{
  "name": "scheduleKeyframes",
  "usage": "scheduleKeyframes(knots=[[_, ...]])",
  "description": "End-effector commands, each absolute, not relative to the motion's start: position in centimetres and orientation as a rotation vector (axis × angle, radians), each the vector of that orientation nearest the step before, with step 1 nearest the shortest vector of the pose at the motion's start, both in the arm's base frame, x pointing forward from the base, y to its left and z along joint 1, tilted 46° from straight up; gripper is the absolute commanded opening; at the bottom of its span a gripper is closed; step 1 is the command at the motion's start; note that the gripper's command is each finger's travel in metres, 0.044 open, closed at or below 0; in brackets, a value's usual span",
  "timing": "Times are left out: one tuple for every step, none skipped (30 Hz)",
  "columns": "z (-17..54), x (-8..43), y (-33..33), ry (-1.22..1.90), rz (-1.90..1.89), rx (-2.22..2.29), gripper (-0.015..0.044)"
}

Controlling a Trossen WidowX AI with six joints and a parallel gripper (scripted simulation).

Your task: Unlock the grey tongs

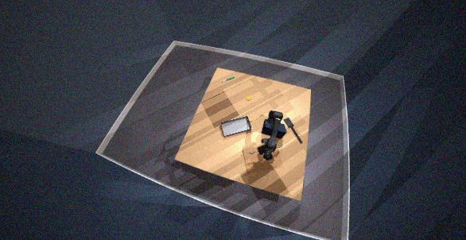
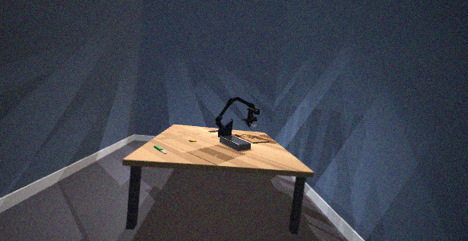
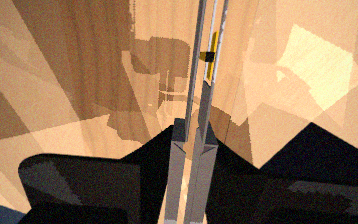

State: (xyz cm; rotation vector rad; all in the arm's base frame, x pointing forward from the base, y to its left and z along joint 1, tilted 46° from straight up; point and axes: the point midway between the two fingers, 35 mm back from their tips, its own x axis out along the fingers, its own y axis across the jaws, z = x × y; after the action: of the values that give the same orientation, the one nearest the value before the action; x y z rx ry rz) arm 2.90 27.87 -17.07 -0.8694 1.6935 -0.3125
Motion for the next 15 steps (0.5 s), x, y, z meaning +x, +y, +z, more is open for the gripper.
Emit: scheduleKeyframes(knots=[[-17.7, 2.8, 27.4, 1.698, -0.311, -0.870, -0.0150], [-17.8, 2.8, 27.3, 1.698, -0.311, -0.870, -0.0150], [-18.0, 2.8, 27.2, 1.698, -0.311, -0.870, -0.0150], [-18.1, 2.8, 27.1, 1.698, -0.311, -0.871, -0.0150], [-18.2, 2.7, 27.0, 1.698, -0.311, -0.871, -0.0150], [-18.3, 2.7, 26.9, 1.698, -0.311, -0.871, -0.0150], [-18.5, 2.7, 26.8, 1.698, -0.311, -0.871, -0.0150], [-18.6, 2.7, 26.7, 1.698, -0.311, -0.871, -0.0150], [-18.7, 2.7, 26.6, 1.698, -0.311, -0.871, -0.0150], [-18.9, 2.7, 26.5, 1.698, -0.311, -0.871, -0.0150], [-19.0, 2.7, 26.4, 1.698, -0.311, -0.871, -0.0150], [-19.1, 2.7, 26.3, 1.698, -0.311, -0.871, -0.0150], [-19.2, 2.6, 26.2, 1.698, -0.311, -0.871, -0.0150], [-19.4, 2.6, 26.1, 1.698, -0.311, -0.871, -0.0150], [-19.5, 2.6, 26.0, 1.698, -0.311, -0.871, -0.0150]])
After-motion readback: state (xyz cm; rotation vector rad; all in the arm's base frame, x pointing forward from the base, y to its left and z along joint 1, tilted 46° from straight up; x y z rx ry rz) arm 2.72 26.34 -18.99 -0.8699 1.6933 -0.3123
